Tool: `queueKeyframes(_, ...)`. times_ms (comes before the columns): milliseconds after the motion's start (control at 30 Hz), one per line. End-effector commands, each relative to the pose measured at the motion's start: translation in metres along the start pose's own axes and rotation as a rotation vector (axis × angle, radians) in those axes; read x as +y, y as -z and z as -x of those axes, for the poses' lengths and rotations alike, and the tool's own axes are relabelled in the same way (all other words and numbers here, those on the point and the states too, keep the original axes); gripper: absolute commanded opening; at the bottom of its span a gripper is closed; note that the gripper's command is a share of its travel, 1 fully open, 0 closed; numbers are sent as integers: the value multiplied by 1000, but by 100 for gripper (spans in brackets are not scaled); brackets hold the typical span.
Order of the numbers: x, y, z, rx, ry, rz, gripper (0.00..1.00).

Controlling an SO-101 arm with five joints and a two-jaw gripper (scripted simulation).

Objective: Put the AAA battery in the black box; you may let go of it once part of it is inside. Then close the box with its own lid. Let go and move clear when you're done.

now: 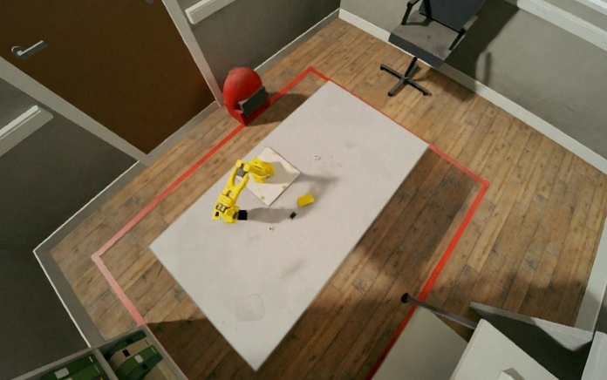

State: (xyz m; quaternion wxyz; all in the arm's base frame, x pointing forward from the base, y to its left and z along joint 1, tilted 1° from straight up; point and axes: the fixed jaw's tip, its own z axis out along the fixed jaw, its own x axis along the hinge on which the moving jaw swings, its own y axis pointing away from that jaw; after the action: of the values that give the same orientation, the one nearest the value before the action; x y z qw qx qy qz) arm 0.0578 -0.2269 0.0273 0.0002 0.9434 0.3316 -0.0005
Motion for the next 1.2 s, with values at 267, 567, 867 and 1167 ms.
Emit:
queueKeyframes(267,-1,1,-3,0,13,3,23)
queueKeyframes(567,-1,1,-3,0,13,3,23)
queueKeyframes(867,0,-1,-3,0,13,3,23)
queueKeyframes(1167,0,-4,-3,0,13,3,23)
